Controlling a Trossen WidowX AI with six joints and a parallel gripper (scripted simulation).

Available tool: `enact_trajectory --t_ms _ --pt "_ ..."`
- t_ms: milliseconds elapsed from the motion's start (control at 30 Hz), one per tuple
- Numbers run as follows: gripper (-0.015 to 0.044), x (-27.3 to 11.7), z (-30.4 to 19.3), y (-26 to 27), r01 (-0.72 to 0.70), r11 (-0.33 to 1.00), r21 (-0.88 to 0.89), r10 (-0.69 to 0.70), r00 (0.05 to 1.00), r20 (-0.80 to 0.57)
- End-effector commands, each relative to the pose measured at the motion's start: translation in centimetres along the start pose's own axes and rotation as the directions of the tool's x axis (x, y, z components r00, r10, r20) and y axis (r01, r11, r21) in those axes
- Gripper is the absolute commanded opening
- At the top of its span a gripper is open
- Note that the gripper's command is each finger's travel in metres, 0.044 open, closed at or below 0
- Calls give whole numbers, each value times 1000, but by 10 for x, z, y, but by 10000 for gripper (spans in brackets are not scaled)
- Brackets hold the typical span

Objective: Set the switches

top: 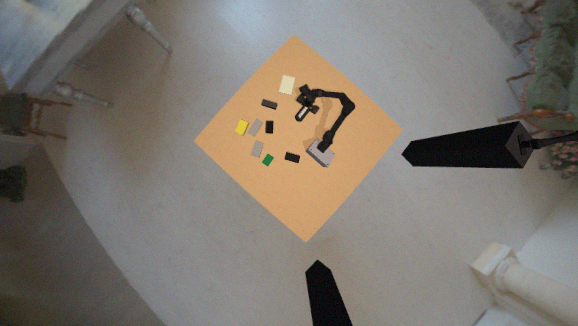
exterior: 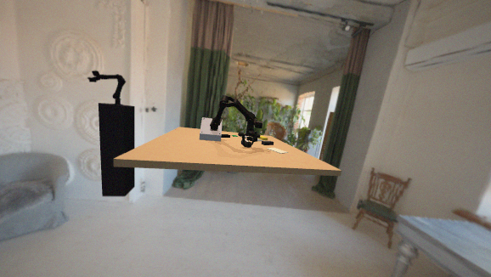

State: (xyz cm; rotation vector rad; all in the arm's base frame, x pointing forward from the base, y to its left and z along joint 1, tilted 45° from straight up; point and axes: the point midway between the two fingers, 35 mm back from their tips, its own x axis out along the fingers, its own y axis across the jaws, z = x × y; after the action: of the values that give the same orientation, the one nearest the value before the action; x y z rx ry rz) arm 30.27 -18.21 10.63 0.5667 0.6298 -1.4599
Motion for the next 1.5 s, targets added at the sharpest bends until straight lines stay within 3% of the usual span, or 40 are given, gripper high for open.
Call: enact_trajectory --t_ms 0,1467 --pt "336 -3 -2 0 -1 1000 -4 1 1000 -3" --pt "335 -30 -12 0 -1 1000 -4 1 1000 -5"
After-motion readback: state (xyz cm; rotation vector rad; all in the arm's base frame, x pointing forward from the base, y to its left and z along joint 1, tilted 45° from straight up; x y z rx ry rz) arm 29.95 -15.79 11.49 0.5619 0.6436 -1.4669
